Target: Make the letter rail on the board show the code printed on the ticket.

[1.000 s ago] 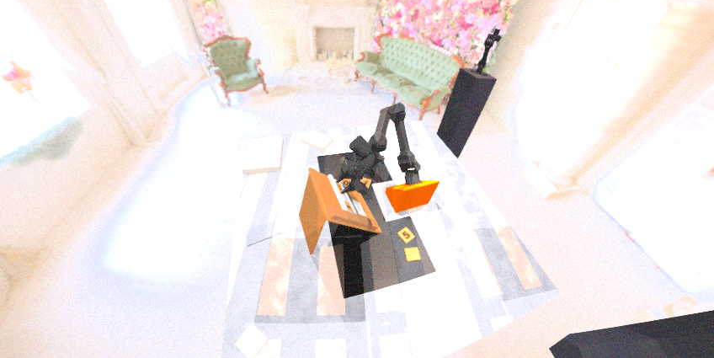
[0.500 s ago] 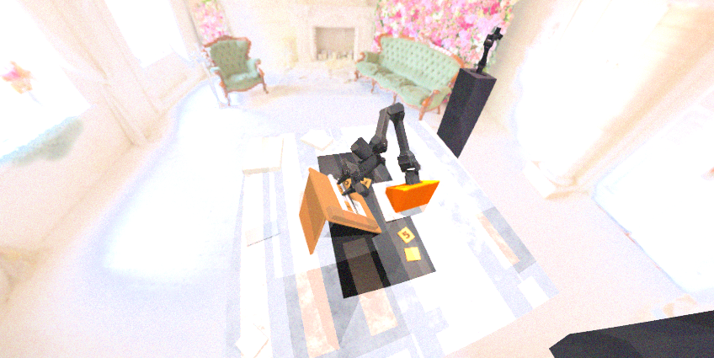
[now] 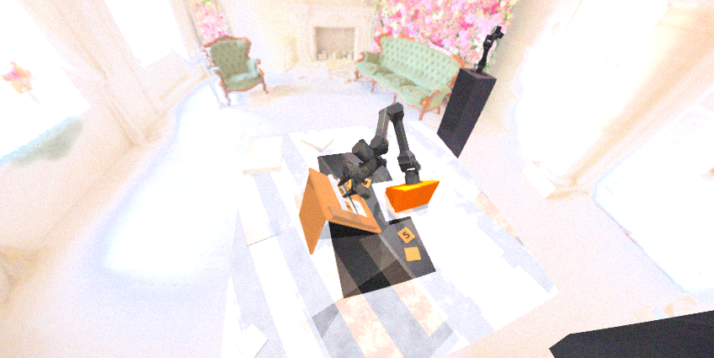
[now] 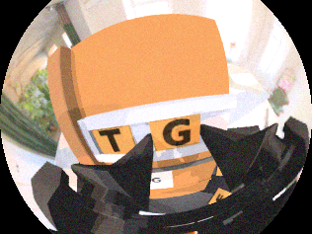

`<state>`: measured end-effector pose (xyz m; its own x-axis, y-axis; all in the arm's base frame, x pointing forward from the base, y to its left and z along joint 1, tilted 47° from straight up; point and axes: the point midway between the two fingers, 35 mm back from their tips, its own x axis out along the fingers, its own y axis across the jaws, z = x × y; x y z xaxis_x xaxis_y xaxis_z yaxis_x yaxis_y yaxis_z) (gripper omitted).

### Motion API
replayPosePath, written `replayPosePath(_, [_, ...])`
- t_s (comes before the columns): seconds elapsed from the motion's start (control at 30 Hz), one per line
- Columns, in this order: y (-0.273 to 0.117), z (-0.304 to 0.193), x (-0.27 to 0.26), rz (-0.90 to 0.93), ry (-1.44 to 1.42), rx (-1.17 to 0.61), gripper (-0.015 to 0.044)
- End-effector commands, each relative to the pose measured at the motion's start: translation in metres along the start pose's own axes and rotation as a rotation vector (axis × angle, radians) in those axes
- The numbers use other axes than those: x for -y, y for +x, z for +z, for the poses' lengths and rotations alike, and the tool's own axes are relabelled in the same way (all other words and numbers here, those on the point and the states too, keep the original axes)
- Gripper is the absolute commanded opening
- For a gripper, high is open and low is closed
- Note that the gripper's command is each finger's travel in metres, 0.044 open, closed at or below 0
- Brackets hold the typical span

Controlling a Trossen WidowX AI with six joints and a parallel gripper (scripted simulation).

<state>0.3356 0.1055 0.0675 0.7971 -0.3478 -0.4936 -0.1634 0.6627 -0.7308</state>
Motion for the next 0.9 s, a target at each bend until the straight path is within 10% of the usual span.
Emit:
replayPosePath(0.0, [0.000,0.001,-0.003,-0.002,0.006,0.003,0.0000])
replayPosePath(0.63, [0.000,0.002,-0.014,-0.002,0.006,0.003,0.0000])
replayPosePath(0.87, [0.000,0.001,-0.013,0.001,0.000,0.000,0.0184])
